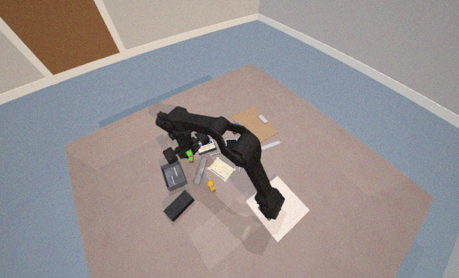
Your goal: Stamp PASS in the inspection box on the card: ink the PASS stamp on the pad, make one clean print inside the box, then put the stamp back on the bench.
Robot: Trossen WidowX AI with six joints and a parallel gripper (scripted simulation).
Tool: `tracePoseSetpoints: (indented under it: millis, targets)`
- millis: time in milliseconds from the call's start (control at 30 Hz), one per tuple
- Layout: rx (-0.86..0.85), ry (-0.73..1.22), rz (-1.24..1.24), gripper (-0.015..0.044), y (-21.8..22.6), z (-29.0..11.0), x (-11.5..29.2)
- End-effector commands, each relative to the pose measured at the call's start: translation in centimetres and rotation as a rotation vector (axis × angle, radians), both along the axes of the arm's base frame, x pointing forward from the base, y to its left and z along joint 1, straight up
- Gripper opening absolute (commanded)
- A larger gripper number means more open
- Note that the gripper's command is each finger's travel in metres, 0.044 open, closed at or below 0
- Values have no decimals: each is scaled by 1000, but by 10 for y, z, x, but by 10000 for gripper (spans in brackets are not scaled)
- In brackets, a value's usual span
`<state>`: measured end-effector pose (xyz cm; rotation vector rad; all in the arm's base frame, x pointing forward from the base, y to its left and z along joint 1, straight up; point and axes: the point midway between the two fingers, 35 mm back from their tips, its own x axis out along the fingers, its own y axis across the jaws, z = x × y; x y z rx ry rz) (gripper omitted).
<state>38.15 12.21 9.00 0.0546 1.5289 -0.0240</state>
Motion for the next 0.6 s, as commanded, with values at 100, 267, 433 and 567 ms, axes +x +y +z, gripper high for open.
tracePoseSetpoints:
  millis: [100,267,433,567]
  targets:
    - [-1,-2,0,0,0,4,1]
    - [-1,-2,0,0,0,6,0]
    - [-1,-2,0,0,0,9,0]
    - [-1,-2,0,0,0,11,0]
